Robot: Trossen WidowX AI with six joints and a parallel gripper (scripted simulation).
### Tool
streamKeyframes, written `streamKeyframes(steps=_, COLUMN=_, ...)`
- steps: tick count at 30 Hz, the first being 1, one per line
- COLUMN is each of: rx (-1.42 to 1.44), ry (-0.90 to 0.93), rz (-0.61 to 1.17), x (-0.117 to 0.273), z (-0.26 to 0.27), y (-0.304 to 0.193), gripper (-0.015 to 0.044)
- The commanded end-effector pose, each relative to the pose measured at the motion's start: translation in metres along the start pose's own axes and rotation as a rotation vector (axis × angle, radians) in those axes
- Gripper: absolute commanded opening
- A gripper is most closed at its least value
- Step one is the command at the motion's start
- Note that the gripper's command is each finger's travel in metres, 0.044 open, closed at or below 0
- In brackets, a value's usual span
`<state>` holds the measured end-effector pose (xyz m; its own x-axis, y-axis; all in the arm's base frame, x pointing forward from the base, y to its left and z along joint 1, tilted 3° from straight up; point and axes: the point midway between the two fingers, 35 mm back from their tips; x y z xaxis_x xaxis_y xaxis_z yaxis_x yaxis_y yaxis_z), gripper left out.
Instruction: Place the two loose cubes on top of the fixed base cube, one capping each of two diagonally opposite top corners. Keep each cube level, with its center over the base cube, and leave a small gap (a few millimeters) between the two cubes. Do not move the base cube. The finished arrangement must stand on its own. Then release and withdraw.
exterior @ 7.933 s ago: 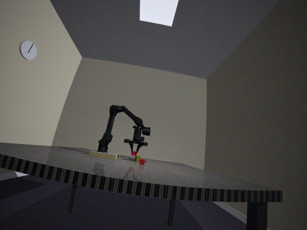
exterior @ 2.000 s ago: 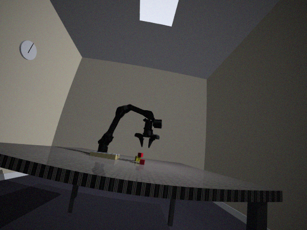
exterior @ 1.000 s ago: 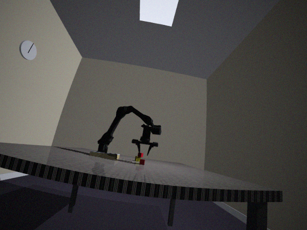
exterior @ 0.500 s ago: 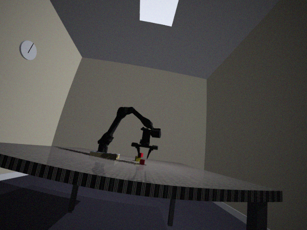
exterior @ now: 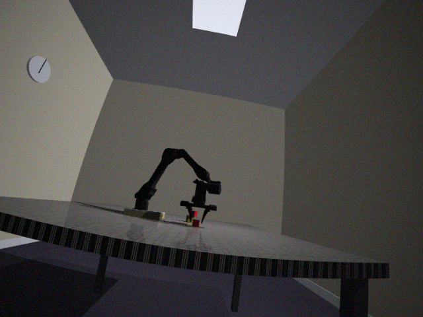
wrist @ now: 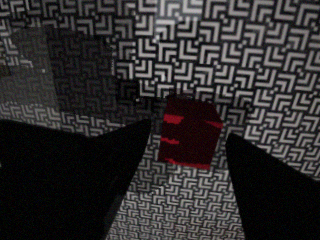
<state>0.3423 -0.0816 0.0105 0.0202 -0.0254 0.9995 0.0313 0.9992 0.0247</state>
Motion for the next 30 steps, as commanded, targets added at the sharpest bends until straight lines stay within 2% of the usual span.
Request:
streamKeyframes(steps=1, rx=0.003, ry=0.002, rz=0.002, x=-0.002, z=0.001, y=0.000, gripper=0.0160)
streamKeyframes(steps=3, rx=0.003, ry=0.002, rz=0.002, x=-0.002, z=0.001, y=0.000, gripper=0.0107)
streamKeyframes(steps=4, rx=0.003, ry=0.002, rz=0.002, x=-0.002, z=0.001, y=0.000, gripper=0.0105)
streamKeyframes(steps=9, rx=0.003, ry=0.002, rz=0.002, x=0.002, z=0.000, y=0.000, gripper=0.0105)
streamKeyframes(steps=30, rx=0.003, ry=0.002, rz=0.002, x=0.067, z=-0.004, y=-0.001, gripper=0.0105)
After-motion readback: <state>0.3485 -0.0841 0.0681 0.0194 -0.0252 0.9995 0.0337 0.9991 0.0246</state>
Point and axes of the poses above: the point midway between the two fingers, 35 mm back from their tips, its own x axis back along the fingers, its own z axis across the jaws, y = z × x, and after that the axes turned 5 degrees about -x, right-handed
